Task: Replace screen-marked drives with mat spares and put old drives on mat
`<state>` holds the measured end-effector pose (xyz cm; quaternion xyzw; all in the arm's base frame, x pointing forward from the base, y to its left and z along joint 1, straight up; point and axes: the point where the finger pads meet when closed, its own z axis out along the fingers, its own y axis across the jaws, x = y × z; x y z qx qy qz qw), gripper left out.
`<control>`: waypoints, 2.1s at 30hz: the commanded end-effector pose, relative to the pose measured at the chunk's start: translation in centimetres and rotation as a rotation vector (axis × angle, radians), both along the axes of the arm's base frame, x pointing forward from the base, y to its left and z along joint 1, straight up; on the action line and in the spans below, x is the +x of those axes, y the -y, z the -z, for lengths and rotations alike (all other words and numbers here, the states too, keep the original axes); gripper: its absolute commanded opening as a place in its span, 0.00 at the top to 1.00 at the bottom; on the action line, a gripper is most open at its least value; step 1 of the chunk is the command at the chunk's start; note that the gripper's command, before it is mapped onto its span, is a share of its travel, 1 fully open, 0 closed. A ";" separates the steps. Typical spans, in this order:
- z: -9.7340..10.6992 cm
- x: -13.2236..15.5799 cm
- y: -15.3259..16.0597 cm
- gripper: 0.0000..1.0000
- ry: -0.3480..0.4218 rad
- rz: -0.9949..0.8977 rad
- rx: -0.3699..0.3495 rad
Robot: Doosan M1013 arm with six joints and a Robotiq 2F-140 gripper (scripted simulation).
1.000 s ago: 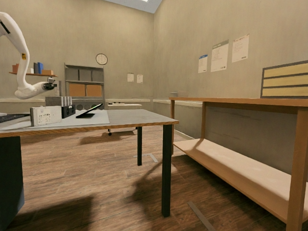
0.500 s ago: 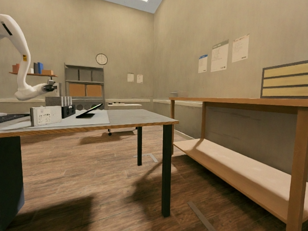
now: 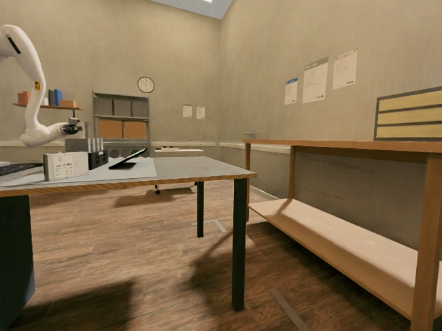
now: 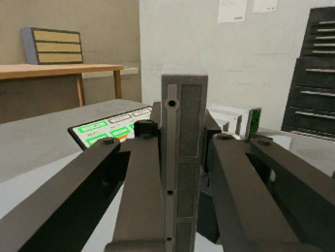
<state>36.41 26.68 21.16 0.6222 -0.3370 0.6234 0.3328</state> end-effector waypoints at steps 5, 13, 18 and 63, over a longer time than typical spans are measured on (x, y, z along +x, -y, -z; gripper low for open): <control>1.0 0.0 0.0 0.90 0.001 0.000 0.001; 2.3 0.0 0.0 0.90 0.001 0.000 0.001; 3.3 0.0 0.0 0.90 0.001 0.000 0.001; 9.5 0.0 -0.1 0.90 0.001 0.000 0.001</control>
